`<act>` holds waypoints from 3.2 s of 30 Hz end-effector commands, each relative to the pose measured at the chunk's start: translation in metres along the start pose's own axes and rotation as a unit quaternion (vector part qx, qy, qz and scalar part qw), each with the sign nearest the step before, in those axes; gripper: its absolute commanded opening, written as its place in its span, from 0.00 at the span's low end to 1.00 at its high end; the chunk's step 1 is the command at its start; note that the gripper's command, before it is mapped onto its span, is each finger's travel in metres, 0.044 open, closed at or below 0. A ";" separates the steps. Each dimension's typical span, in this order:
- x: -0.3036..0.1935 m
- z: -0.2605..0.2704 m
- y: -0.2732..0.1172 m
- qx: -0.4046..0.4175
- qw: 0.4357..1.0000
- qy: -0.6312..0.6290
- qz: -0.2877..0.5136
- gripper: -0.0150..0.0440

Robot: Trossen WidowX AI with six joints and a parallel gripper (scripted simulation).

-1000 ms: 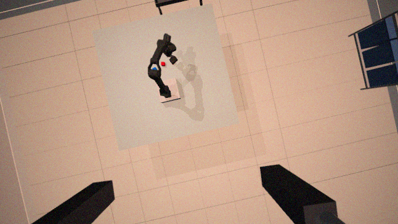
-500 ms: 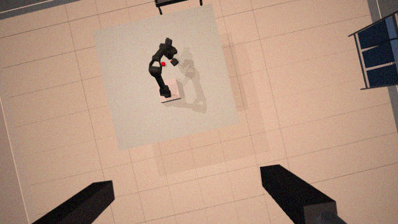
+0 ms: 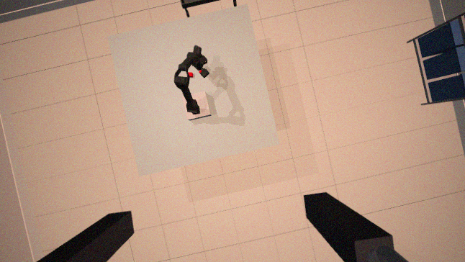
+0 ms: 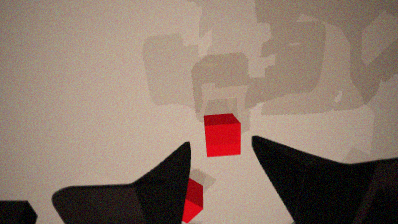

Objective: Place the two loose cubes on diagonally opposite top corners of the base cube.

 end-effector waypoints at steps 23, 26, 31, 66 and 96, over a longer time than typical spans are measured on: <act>-0.003 -0.002 0.025 -0.005 1.000 0.003 0.005 0.43; -0.001 -0.001 0.018 -0.005 1.000 0.003 0.005 0.43; 0.001 0.000 0.003 -0.004 1.000 0.003 0.005 0.43; -0.010 0.013 -0.081 -0.004 0.998 -0.064 0.005 0.43; -0.080 0.078 -0.063 0.001 0.869 -0.495 0.007 0.43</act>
Point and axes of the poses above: the point midway between the two fingers, 35 mm back from their tips, its own y axis out along the fingers, its own z axis across the jaws, x = y × z, the point moved 9 cm from there along -y, back along the fingers, and after that the axes turned 13 degrees about -y, right-handed, at the moved point
